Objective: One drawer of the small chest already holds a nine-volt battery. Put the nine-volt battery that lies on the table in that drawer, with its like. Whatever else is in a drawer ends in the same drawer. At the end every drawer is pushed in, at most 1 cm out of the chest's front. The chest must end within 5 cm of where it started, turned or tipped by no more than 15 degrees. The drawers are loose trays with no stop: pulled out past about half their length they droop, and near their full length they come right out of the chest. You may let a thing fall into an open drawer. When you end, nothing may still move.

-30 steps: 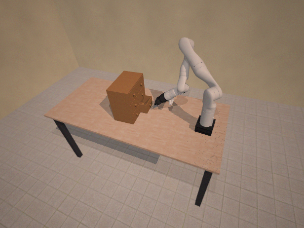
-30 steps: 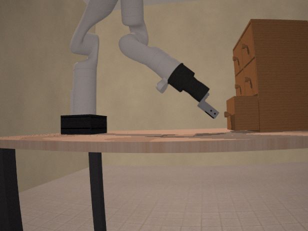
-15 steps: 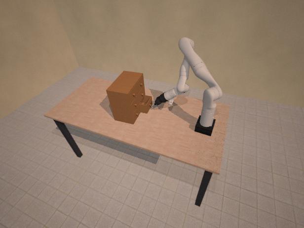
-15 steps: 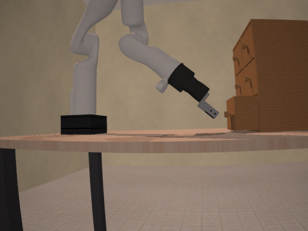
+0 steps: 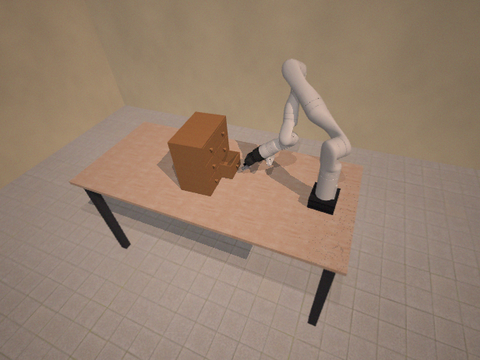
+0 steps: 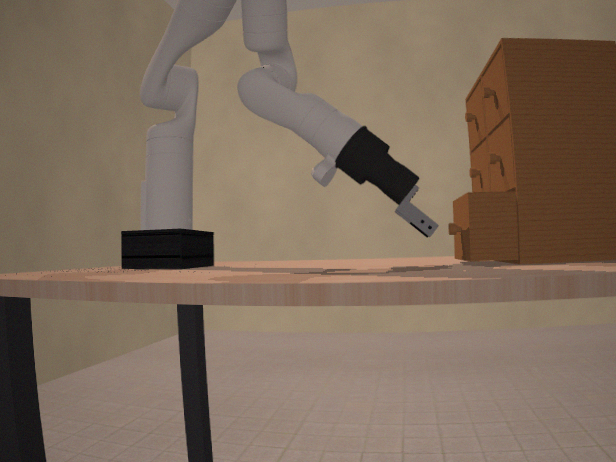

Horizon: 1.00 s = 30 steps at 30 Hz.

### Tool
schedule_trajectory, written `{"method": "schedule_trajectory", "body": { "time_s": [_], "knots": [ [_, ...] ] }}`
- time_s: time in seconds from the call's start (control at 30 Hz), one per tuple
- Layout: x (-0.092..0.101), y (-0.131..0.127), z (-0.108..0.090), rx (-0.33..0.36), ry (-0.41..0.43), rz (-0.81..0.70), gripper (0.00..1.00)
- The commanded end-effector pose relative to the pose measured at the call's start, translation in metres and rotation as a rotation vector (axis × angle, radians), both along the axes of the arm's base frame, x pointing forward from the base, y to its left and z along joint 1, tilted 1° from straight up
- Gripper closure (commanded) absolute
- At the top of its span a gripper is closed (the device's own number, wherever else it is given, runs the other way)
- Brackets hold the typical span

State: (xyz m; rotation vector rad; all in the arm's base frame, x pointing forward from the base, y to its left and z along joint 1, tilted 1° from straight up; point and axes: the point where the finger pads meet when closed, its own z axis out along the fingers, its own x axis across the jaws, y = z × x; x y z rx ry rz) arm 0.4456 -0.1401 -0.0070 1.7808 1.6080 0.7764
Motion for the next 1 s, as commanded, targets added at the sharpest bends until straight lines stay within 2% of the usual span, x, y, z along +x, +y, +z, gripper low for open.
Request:
{"method": "schedule_trajectory", "body": {
  "time_s": [0.0,0.97],
  "knots": [
    [0.001,0.000,0.001,-0.001,-0.002,0.000,0.33],
    [0.022,-0.002,0.001,-0.001,-0.002,0.000,0.33]
  ]
}}
